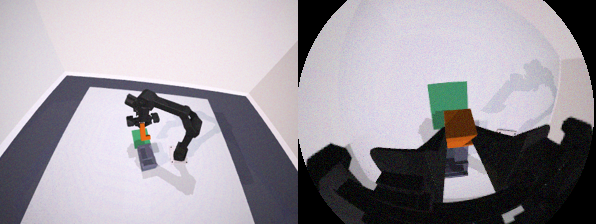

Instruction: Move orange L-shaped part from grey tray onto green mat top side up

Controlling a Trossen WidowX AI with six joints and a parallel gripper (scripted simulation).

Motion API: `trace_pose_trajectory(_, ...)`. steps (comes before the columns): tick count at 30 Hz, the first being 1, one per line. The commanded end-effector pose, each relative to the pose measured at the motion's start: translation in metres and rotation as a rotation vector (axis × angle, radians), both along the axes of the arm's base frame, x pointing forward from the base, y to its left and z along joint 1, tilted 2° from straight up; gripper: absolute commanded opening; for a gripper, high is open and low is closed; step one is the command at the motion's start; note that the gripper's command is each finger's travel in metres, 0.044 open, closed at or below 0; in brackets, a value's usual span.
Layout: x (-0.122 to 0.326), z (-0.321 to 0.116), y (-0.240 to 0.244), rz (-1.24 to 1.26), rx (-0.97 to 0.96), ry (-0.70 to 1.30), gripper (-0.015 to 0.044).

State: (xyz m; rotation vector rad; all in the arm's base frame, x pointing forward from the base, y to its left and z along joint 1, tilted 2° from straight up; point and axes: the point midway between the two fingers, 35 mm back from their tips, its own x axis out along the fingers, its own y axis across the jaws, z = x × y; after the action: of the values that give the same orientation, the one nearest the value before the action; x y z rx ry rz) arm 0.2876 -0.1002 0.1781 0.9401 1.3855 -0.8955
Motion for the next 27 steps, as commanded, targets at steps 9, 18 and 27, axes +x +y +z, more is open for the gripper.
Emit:
trace_pose_trajectory(9, 0.006, 0.0, -0.018, 0.004, -0.01, -0.006, 0.0)
trace_pose_trajectory(18, 0.006, -0.014, -0.018, 0.004, -0.01, -0.007, 0.0)
trace_pose_trajectory(27, 0.007, -0.028, -0.017, 0.004, -0.01, -0.007, 0.0)
